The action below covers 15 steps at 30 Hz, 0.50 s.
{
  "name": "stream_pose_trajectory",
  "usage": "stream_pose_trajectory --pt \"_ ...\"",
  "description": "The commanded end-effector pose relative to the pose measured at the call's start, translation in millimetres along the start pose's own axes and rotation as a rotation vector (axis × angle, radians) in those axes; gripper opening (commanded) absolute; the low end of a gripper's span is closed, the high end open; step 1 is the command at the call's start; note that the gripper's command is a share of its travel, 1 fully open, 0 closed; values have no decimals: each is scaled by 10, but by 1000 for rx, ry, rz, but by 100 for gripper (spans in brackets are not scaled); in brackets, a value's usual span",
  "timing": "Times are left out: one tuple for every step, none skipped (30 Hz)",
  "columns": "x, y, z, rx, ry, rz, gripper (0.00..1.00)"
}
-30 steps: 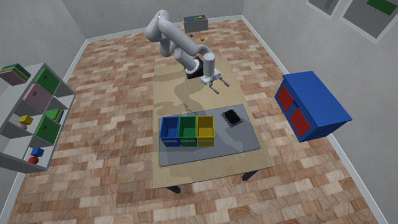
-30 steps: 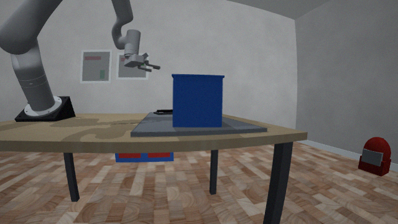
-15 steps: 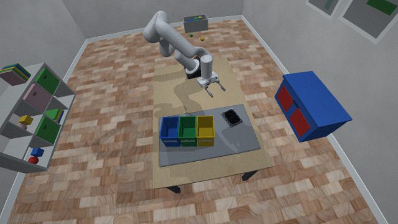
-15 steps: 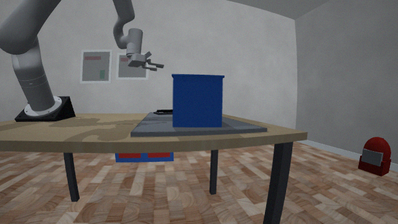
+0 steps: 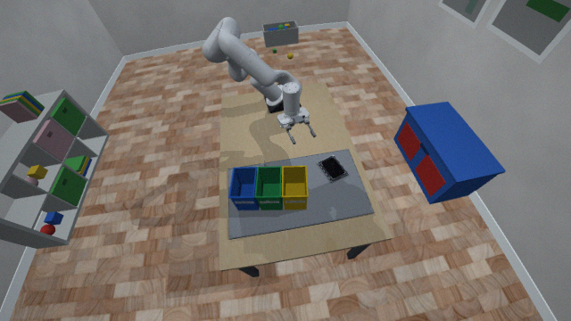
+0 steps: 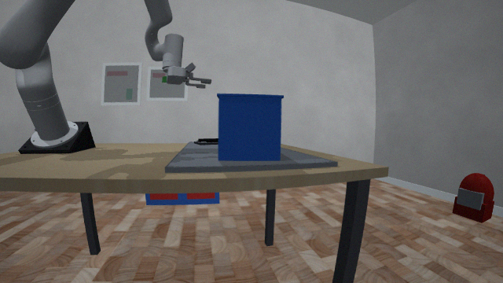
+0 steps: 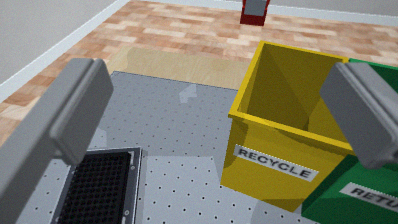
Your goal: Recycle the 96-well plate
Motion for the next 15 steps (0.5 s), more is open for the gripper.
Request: stream_pose_trajectory --pt "55 19 -116 2 106 -1 37" --pt "64 25 -159 2 113 -1 37" --pt "72 31 -208 2 113 -1 37" --pt "80 37 -257 2 113 -1 37" --pt "88 44 -305 2 113 -1 37" --pt "88 44 -305 2 113 -1 37" --pt "88 44 -305 2 113 -1 37" --pt "97 50 -321 2 146 -1 37" --pt "107 55 -338 3 179 0 37" --pt "118 61 -355 3 213 0 37" --pt "124 68 -398 3 219 0 37" --pt "129 74 -447 3 219 0 37" --pt "129 74 -447 3 219 0 37" --pt "129 74 -447 3 219 0 37" --pt "133 81 -496 3 219 0 37"
Point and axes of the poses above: the point midway between the two finger pads, its own x axis out along the fingers, its own z axis across the jaws, y = z × x, the point moved 10 cm from there along -x, back along the fingers, and after that the axes turned 5 degrees about -x, right-handed, at the moved point
